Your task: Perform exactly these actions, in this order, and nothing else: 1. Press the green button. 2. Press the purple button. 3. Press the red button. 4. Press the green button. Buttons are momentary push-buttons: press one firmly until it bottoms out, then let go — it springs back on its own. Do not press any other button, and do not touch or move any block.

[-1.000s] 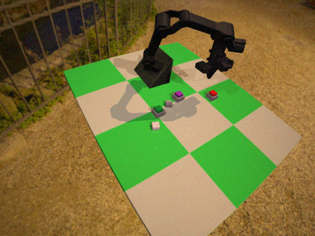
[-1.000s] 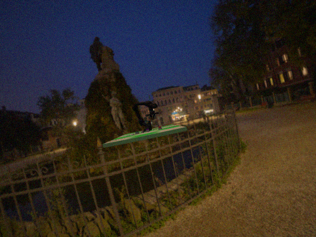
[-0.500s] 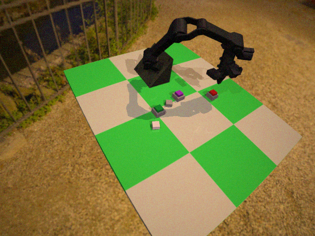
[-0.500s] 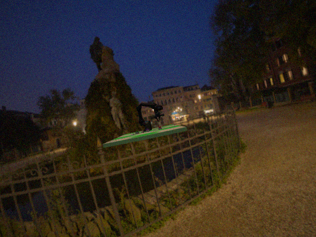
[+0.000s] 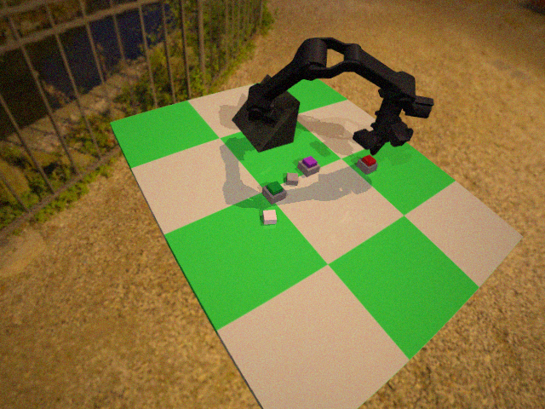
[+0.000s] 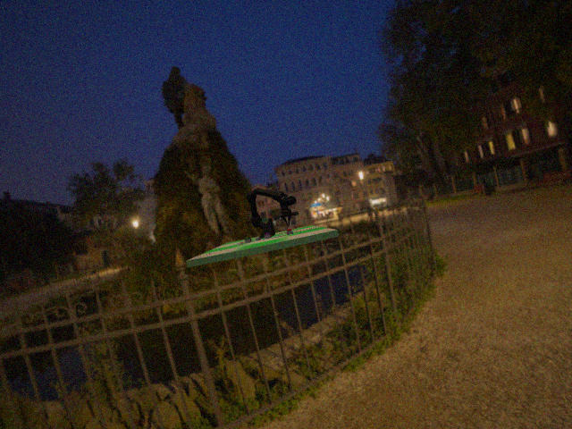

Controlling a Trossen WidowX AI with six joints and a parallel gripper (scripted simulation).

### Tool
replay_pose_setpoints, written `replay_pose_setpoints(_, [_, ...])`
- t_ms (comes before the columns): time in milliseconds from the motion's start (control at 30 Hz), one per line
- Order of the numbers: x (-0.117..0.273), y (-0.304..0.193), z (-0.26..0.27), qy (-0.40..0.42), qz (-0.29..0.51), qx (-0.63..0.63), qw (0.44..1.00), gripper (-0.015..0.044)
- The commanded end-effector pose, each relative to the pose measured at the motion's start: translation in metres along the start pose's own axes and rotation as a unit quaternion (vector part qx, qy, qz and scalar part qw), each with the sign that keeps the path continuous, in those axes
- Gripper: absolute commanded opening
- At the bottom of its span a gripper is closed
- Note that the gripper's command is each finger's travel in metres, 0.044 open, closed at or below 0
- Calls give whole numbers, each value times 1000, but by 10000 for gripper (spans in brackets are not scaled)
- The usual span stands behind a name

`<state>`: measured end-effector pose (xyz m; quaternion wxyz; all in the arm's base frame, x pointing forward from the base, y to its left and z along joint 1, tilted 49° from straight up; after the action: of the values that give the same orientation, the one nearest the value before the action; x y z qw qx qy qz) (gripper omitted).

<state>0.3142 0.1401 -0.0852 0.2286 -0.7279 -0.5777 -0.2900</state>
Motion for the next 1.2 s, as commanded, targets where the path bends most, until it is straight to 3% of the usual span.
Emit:
replay_pose_setpoints(0, [-12, -2, 0, -7, 3, 5, 1000, 20])
replay_pose_setpoints(400, [-30, -3, -1, -7, 3, 5, 1000, 20])
replay_pose_setpoints(1167, [-30, -3, -1, -7, 3, 5, 1000, 20])
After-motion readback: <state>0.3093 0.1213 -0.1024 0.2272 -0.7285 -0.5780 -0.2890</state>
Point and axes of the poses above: the point midway between the two fingers, 35 mm back from their tips, its own x axis back along the fingers, its own z axis across the jaws, y = z × x, the point moved 9 cm from there along x, back along the fingers, and after that the axes turned 1 degree about -x, right-handed, at the moved point
